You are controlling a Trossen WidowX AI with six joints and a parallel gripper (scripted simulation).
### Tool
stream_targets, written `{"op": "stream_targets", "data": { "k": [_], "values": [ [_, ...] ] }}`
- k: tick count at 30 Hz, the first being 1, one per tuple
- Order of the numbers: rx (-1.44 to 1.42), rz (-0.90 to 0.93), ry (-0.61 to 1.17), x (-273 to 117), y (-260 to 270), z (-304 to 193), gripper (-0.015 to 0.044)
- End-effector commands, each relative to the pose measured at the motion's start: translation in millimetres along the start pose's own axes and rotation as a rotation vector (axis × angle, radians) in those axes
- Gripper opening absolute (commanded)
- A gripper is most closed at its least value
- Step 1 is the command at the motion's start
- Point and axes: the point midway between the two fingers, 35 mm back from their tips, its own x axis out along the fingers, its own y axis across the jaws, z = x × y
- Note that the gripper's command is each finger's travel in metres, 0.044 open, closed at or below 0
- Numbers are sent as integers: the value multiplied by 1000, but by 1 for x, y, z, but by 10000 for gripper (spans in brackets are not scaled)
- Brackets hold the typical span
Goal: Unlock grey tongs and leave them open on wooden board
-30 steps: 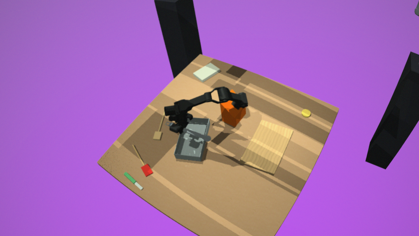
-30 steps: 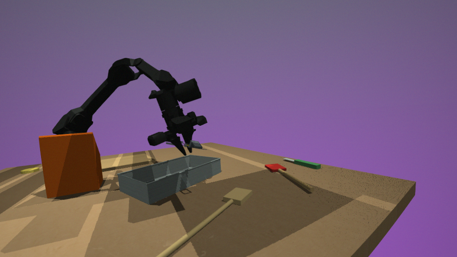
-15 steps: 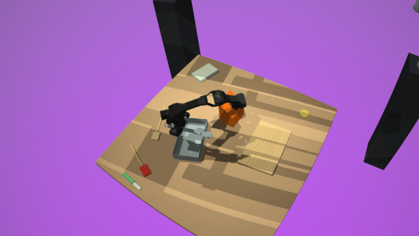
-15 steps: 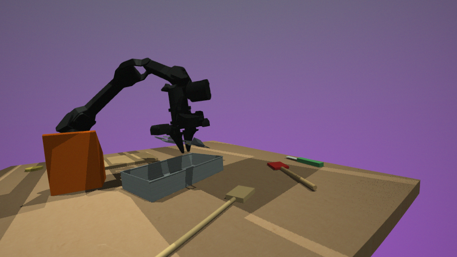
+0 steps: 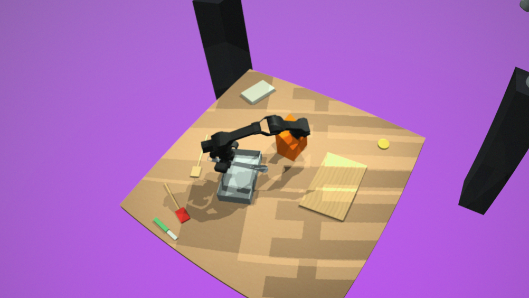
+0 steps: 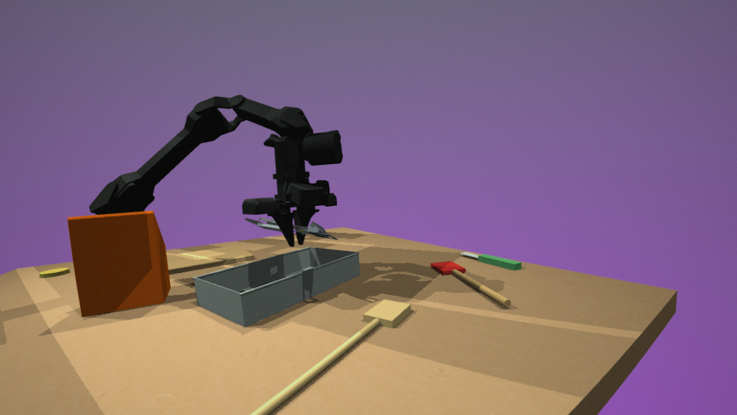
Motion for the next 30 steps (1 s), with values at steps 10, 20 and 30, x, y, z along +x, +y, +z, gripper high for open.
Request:
{"op": "stream_targets", "data": {
  "k": [10,20,30],
  "values": [
    [-160,-8,-17,-14,42,-61,-150],
    [-306,-13,-23,-22,69,-123,-150],
    [-453,-10,-17,-26,84,-189,-150]
  ]
}}
